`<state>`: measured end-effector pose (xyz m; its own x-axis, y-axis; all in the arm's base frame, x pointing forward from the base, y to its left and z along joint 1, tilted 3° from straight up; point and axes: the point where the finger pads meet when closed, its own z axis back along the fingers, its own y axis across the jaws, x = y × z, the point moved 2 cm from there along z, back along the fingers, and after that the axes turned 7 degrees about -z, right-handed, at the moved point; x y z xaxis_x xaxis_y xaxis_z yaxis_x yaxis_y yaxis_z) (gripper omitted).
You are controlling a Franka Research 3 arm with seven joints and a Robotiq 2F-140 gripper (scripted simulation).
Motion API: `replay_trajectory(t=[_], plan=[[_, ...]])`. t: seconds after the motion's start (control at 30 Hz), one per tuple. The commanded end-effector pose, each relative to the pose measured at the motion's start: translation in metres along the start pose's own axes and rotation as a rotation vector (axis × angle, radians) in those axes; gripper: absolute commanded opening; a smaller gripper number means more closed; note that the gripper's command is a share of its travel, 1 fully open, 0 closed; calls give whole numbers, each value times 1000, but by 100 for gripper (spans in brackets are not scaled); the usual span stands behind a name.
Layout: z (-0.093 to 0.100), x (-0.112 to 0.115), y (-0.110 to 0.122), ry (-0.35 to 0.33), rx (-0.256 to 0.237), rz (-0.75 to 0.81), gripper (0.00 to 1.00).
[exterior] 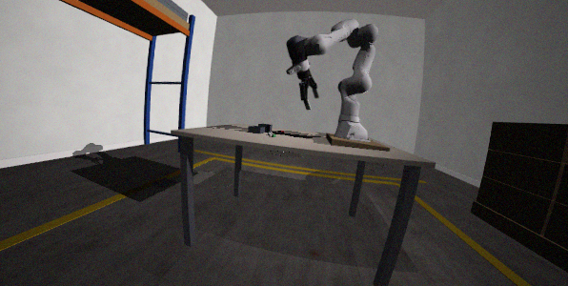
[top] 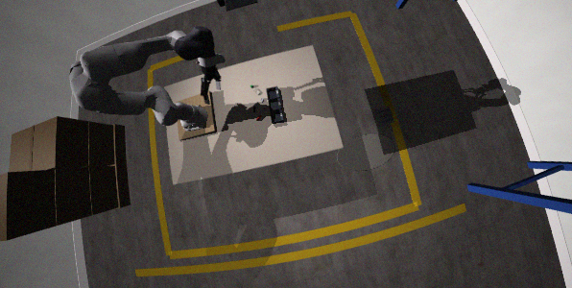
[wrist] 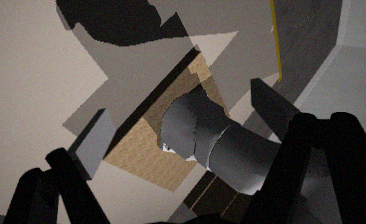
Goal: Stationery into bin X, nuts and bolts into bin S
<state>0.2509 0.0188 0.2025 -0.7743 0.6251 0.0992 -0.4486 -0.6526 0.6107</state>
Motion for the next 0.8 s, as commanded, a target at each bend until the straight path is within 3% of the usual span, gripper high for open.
replay_trajectory(t=[0.0,0.53,0.57,0.63,0.7,0.77], plan=[[0,0,0,0,0,0,100],[0,0,0,0,0,0,100],[2,-7,-2,13,-40,27,5],[4,-13,-13,-17,-67,55,5],[8,-25,-23,-27,-130,104,5],[9,-27,-25,-27,-130,104,5]])
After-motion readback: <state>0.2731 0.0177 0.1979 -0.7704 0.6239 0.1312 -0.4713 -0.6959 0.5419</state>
